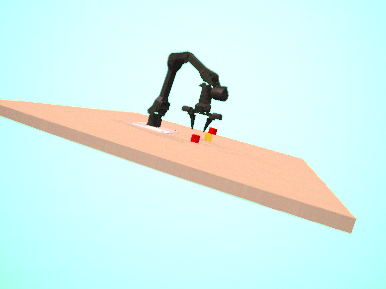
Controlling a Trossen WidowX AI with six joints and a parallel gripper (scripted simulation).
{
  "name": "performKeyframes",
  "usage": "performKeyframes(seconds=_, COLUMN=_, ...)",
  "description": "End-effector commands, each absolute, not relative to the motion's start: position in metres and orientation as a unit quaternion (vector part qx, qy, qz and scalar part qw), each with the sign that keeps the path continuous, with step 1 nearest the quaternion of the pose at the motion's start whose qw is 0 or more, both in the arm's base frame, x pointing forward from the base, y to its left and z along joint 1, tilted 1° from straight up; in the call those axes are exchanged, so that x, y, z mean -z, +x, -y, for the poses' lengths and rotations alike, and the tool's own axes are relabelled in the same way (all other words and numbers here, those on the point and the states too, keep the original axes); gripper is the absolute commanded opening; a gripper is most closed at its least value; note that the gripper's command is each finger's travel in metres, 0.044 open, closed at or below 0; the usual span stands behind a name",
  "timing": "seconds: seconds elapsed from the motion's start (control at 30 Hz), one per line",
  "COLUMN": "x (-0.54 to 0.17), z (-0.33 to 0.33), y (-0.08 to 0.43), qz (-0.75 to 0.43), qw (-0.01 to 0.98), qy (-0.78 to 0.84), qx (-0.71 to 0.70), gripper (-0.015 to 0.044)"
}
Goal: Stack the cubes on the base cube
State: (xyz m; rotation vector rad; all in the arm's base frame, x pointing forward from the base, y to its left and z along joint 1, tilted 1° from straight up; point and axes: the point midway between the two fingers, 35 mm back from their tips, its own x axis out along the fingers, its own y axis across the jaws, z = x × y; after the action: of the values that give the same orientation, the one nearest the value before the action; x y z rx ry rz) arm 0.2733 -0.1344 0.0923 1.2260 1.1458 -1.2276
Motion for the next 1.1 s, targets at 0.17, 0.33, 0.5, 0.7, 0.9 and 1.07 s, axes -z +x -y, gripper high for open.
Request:
performKeyframes(seconds=0.17, x=-0.077, z=0.135, y=0.273, qz=-0.478, qw=0.502, qy=0.507, qx=0.512, gripper=0.0265)
performKeyframes(seconds=0.33, x=-0.069, z=0.135, y=0.273, qz=-0.478, qw=0.502, qy=0.507, qx=0.512, gripper=0.0265)
performKeyframes(seconds=0.5, x=-0.061, z=0.135, y=0.273, qz=-0.478, qw=0.502, qy=0.507, qx=0.512, gripper=0.0265)
performKeyframes(seconds=0.7, x=-0.054, z=0.135, y=0.273, qz=-0.478, qw=0.502, qy=0.507, qx=0.512, gripper=0.0265)
performKeyframes(seconds=0.9, x=-0.054, z=0.135, y=0.273, qz=-0.478, qw=0.502, qy=0.507, qx=0.512, gripper=0.0107)
performKeyframes(seconds=1.07, x=-0.056, z=0.136, y=0.274, qz=-0.478, qw=0.502, qy=0.507, qx=0.512, gripper=0.0105)
